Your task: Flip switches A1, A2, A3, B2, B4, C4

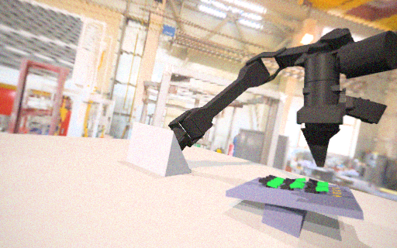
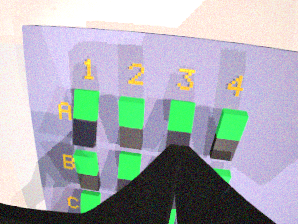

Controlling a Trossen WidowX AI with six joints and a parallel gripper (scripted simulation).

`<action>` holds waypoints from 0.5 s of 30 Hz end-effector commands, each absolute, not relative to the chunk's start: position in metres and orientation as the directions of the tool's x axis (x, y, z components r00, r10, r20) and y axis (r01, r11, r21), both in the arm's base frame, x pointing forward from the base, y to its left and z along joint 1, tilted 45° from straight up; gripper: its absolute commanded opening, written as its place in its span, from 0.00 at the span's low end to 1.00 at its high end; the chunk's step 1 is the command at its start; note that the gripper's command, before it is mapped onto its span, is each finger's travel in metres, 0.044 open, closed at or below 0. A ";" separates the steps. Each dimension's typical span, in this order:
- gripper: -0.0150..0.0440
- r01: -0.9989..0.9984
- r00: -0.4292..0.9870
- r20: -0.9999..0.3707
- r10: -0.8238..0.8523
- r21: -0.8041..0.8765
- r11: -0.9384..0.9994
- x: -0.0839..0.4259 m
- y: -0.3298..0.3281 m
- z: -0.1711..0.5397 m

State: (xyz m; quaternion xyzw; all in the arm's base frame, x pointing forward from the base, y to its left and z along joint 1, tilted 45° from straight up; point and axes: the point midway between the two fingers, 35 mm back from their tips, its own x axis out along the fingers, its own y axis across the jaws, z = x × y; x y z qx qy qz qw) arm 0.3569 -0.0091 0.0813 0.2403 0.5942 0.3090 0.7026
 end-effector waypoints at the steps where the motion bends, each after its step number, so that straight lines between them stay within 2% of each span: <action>1: 0.25 -0.151 0.134 -0.689 0.712 0.696 0.702 0.354 -0.031 0.100; 5: 0.25 -0.150 0.134 -0.689 0.712 0.696 0.702 0.348 -0.030 0.102; 11: 0.25 -0.148 0.132 -0.689 0.713 0.697 0.701 0.295 -0.013 0.108; 15: 0.25 -0.148 0.133 -0.689 0.713 0.697 0.701 0.293 -0.011 0.106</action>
